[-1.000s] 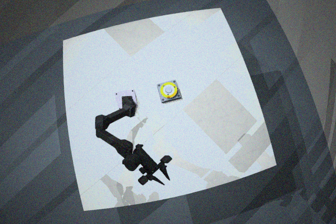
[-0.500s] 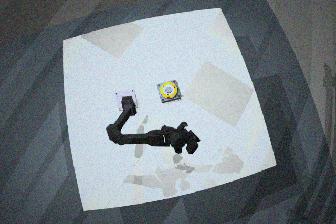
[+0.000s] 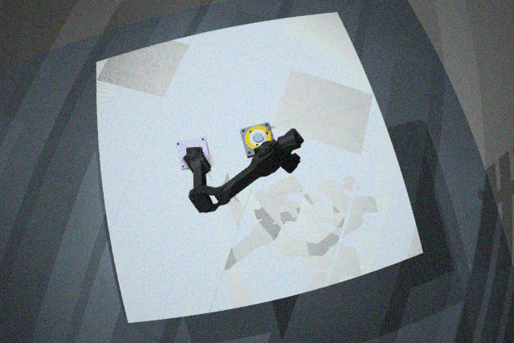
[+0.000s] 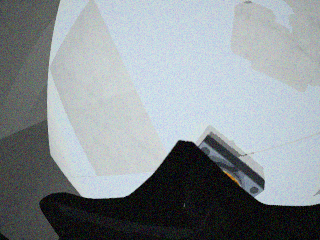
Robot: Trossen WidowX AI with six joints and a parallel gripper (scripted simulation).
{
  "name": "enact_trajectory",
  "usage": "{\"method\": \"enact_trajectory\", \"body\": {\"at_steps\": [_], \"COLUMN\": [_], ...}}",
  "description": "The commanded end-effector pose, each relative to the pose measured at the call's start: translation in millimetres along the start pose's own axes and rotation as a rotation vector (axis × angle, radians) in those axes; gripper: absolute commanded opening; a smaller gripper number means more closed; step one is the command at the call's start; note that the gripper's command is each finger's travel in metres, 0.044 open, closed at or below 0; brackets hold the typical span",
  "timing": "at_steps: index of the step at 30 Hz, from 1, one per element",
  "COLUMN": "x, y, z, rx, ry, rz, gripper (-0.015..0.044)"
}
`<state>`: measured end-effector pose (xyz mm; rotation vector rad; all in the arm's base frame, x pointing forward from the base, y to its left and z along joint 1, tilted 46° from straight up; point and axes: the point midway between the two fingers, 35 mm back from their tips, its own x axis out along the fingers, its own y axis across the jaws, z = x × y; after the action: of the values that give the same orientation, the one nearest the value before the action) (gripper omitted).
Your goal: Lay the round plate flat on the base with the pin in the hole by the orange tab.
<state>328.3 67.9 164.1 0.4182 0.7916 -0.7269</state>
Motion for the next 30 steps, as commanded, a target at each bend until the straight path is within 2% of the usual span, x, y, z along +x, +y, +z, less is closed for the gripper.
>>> {"method": "enact_trajectory", "body": {"at_steps": [1, 3, 6, 15, 25, 30], "x": [16, 25, 28, 28, 68, 71], "y": [-18, -42, -74, -77, -96, -97], "z": [-51, -92, -124, -126, -123, -121], "rx": [-0.376, -0.733, -1.125, -1.164, -1.164, -1.164], "ry": [0.080, 0.159, 0.254, 0.264, 0.262, 0.262], "rz": [-0.140, -0.269, -0.418, -0.434, -0.435, -0.435], "gripper": [0.0000, 0.0000, 0.0000, 0.0000, 0.0000, 0.0000]}}
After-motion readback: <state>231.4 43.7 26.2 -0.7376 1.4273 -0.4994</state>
